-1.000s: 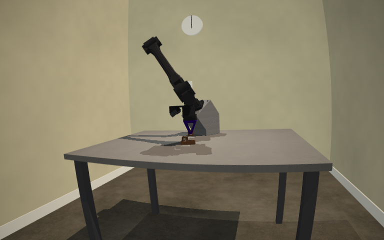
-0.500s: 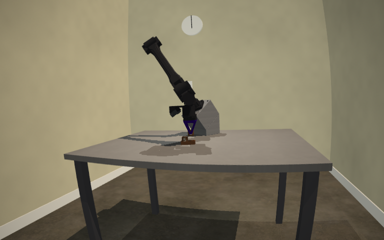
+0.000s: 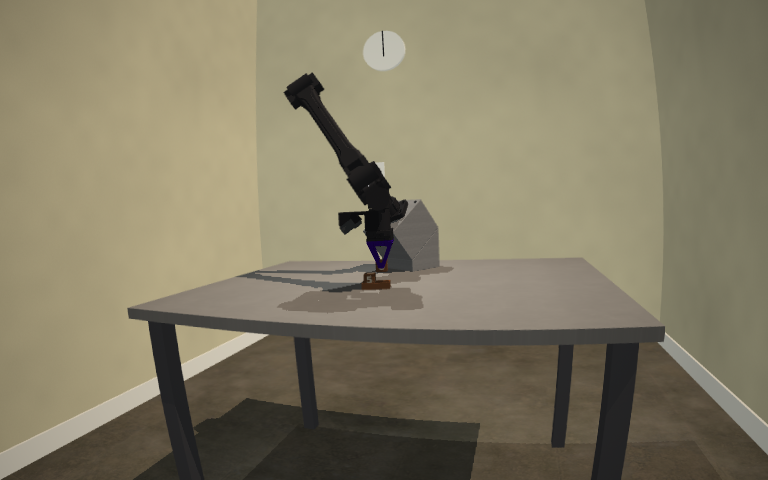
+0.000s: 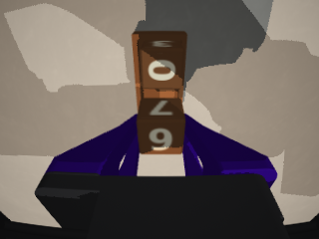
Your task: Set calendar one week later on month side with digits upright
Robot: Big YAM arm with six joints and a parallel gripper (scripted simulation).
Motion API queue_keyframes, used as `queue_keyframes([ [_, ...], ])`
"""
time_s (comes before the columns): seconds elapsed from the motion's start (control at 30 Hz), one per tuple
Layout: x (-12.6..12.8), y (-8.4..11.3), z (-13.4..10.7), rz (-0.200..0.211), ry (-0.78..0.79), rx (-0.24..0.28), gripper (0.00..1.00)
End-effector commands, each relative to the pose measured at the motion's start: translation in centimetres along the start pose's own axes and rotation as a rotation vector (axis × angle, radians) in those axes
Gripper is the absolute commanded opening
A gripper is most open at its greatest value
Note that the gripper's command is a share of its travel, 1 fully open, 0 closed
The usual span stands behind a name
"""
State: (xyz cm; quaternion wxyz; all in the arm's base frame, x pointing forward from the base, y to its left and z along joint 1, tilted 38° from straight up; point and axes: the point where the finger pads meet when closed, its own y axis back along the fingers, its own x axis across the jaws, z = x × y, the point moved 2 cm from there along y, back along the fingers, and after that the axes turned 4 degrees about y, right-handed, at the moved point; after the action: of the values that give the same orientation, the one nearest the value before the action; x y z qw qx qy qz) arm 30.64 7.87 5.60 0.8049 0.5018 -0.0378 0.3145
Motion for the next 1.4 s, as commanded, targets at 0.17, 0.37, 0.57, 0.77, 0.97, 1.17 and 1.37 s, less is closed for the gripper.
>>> queue_keyframes([
  [0.17,0.69,0.32,0.30,0.017,-0.006,-0.001,0.26],
  [0.37,0.71,0.32,0.30,0.017,-0.006,-0.001,0.26],
  [0.57,0.71,0.32,0.30,0.017,-0.006,-0.001,0.26],
  [0.77,0.71,0.32,0.30,0.017,-0.006,-0.001,0.26],
  [0.97,0.72,0.32,0.30,0.017,-0.006,-0.001,0.26],
  [1.17,1.01,0.33,0.38,0.018,-0.010,-0.002,0.26],
  [1.37,1.40,0.34,0.49,0.019,-0.015,-0.003,0.26],
])
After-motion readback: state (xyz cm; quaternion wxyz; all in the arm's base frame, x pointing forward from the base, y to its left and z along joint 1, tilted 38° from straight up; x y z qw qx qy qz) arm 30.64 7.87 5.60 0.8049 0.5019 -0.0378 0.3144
